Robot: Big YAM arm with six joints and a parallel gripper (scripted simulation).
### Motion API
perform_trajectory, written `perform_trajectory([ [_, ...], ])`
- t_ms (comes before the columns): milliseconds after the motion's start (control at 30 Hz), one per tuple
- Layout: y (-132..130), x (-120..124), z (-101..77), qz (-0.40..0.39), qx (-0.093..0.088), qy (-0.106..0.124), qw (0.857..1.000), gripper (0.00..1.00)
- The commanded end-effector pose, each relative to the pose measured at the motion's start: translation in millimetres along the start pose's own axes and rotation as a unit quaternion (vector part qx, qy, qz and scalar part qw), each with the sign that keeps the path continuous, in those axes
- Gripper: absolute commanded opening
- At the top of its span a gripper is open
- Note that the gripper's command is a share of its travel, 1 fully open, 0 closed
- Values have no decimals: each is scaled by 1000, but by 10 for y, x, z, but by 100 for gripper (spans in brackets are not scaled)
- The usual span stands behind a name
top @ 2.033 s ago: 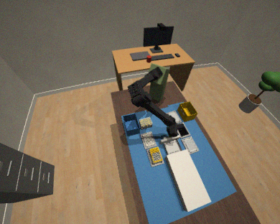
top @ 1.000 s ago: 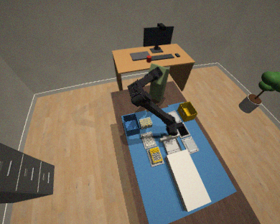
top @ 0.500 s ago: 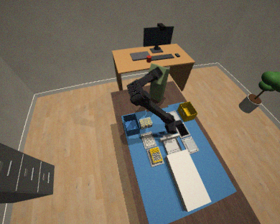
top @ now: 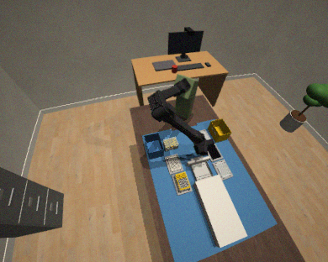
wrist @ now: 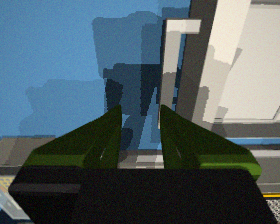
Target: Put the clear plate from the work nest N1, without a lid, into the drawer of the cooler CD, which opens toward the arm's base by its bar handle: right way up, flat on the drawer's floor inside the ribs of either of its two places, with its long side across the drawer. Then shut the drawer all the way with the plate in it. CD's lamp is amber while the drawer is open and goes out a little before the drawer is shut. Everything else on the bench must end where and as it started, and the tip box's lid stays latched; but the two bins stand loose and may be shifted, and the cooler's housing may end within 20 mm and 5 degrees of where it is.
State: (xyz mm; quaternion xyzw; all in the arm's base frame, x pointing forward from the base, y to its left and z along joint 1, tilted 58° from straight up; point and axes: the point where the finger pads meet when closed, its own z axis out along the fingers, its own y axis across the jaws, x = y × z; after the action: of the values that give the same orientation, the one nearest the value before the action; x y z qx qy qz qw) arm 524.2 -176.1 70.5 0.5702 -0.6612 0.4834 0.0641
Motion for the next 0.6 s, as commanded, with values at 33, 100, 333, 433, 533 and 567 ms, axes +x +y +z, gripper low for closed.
perform_trajectory([
  [33, -69, -52, -188, 2, 10, -7, 1000, 30],
  [100, -78, -49, -215, 3, 11, -6, 1000, 30],
  [333, -71, -49, -307, 2, 11, -7, 1000, 30],
  [433, -72, -48, -320, 2, 11, -7, 1000, 30],
  [533, -83, -44, -360, 3, 12, -6, 1000, 30],
  [567, -75, -46, -373, 3, 11, -6, 1000, 30],
])
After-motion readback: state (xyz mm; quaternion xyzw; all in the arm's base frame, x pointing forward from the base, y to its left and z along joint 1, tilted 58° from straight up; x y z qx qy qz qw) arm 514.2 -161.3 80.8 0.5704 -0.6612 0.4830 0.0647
